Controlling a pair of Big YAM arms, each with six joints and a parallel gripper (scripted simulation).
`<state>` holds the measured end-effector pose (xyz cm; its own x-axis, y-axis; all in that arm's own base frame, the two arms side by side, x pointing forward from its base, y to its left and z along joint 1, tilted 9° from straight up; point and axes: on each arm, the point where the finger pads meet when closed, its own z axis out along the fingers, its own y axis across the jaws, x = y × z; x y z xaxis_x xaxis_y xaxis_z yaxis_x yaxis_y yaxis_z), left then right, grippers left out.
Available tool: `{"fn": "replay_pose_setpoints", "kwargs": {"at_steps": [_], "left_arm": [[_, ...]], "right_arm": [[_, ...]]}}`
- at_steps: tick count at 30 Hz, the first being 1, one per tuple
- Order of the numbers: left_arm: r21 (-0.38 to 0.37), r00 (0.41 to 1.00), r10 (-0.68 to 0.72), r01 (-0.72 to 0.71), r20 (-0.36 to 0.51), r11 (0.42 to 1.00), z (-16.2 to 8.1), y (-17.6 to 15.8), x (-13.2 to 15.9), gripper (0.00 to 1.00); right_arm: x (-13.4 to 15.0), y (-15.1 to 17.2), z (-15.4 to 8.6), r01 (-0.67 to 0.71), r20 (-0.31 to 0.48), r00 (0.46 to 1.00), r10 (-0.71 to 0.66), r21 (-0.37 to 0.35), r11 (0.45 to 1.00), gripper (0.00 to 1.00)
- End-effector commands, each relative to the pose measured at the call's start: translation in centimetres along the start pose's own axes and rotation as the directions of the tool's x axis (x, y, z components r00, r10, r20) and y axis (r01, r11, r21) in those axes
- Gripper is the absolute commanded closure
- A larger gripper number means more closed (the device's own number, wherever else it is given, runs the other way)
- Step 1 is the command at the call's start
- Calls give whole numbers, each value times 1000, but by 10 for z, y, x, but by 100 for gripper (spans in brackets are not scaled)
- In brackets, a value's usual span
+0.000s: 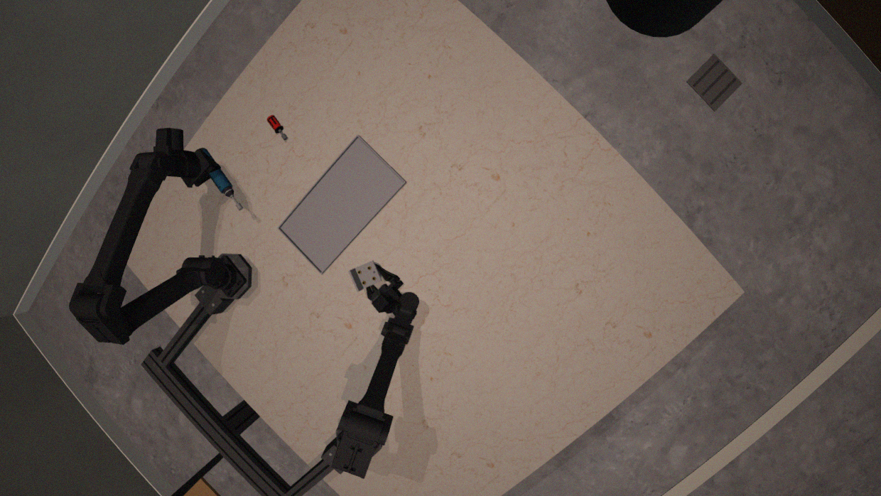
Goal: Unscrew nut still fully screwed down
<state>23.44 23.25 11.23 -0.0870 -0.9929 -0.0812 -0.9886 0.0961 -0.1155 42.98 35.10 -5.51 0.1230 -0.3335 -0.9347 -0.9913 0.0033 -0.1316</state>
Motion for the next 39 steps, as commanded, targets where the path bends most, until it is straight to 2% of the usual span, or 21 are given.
{"fn": "replay_pose_setpoints", "kwargs": {"at_steps": [1,39], "left_arm": [[32,999,-8,7,34,999,-21,-22,-20,58],[54,998,-6,3,59,999,-20,-29,-28,58]], "right_arm": [[-8,-6,2,22,12,1000,-22,8,1000,41],[-8,-6,2,22,12,1000,-22,8,1000,41]]}}
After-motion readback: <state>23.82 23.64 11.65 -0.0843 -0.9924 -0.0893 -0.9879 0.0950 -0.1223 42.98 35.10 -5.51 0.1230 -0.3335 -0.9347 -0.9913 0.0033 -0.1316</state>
